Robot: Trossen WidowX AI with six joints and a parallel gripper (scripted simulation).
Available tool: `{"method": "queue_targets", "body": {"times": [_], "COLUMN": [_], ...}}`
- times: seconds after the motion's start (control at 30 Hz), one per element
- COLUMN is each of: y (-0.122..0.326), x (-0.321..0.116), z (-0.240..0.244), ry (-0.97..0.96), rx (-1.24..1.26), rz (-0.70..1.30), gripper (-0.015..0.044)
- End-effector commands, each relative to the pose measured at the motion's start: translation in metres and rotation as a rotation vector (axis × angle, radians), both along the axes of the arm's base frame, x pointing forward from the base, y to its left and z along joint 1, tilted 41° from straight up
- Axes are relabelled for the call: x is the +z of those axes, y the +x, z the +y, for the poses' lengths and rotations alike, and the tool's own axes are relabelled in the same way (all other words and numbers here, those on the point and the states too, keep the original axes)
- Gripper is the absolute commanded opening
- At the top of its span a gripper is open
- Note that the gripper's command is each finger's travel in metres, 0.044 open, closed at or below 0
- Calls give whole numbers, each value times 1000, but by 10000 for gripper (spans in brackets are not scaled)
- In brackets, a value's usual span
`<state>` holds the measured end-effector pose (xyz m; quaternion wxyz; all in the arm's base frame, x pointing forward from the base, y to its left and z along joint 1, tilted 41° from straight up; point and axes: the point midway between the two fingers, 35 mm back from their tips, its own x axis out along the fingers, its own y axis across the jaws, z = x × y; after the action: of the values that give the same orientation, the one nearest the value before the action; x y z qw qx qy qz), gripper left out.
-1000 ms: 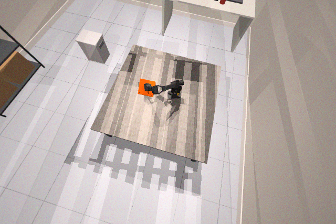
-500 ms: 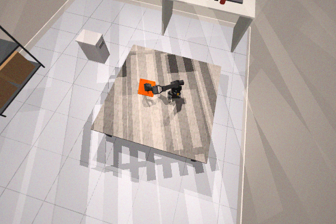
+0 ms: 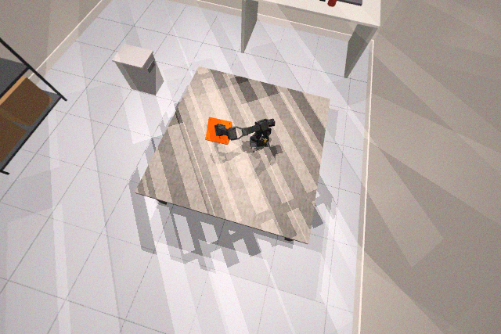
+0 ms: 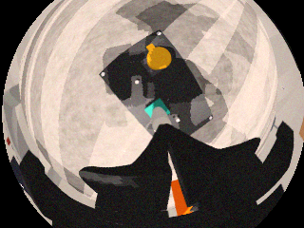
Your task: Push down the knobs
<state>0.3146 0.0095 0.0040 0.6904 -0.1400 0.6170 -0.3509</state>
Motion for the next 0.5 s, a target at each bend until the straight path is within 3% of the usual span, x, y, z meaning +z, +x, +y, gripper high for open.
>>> {"method": "queue_targets", "body": {"times": [0.0, 0.13, 0.4, 0.47], "y": [2, 2, 0, 6], "x": [7, 10, 5, 9], "z": [7, 9, 5, 6], "ry": [6, 6, 0, 1], "rx": [-1, -1, 1, 1], "rz": [-10, -10, -1, -2], "gripper": [0, 0, 210, 157]}}
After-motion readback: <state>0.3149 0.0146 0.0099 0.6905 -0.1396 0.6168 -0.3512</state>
